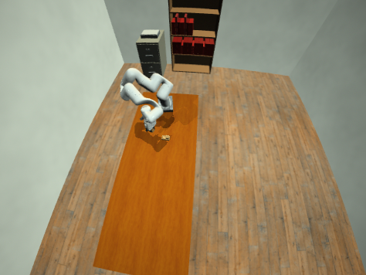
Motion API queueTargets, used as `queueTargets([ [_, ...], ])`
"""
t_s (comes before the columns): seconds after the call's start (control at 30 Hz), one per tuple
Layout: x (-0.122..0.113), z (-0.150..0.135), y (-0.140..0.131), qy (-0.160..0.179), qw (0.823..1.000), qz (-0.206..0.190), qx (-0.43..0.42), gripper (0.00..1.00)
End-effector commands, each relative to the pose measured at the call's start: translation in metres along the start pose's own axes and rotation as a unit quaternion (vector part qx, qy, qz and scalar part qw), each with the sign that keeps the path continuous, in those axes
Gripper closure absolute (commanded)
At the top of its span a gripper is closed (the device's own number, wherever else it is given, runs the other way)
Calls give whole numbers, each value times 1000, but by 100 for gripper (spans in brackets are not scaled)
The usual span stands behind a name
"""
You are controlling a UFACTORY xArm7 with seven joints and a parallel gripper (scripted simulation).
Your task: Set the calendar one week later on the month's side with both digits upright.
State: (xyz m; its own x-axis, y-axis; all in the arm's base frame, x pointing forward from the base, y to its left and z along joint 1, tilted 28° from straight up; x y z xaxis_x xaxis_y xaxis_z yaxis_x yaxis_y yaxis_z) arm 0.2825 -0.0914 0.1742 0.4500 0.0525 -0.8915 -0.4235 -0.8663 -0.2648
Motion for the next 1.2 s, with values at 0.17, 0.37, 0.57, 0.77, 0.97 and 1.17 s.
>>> queueTargets([
  [0.17,-1,1,-10,4,985,-3,-170,73],
  [0.37,-1,1,-13,6,975,-3,-221,73],
  [0.57,-1,1,-13,7,975,-3,-221,73],
  [0.77,-1,1,-13,7,975,-3,-221,73],
  [0.97,1,1,-13,6,975,-3,-222,73],
  [1.17,18,1,-13,6,975,-3,-222,73],
])
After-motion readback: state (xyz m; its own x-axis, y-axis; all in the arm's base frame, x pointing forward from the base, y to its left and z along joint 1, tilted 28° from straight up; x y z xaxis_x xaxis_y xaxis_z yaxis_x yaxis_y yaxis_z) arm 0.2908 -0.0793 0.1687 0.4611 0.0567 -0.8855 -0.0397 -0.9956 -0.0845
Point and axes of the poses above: the point where the finger pads meet when closed, its own x axis out along the fingers, its own z axis across the jaws, y = z × x, the point moved 2 cm from there along -x, back along the fingers, and after that the axes turned 2 degrees about -x, right-handed, at the moved point
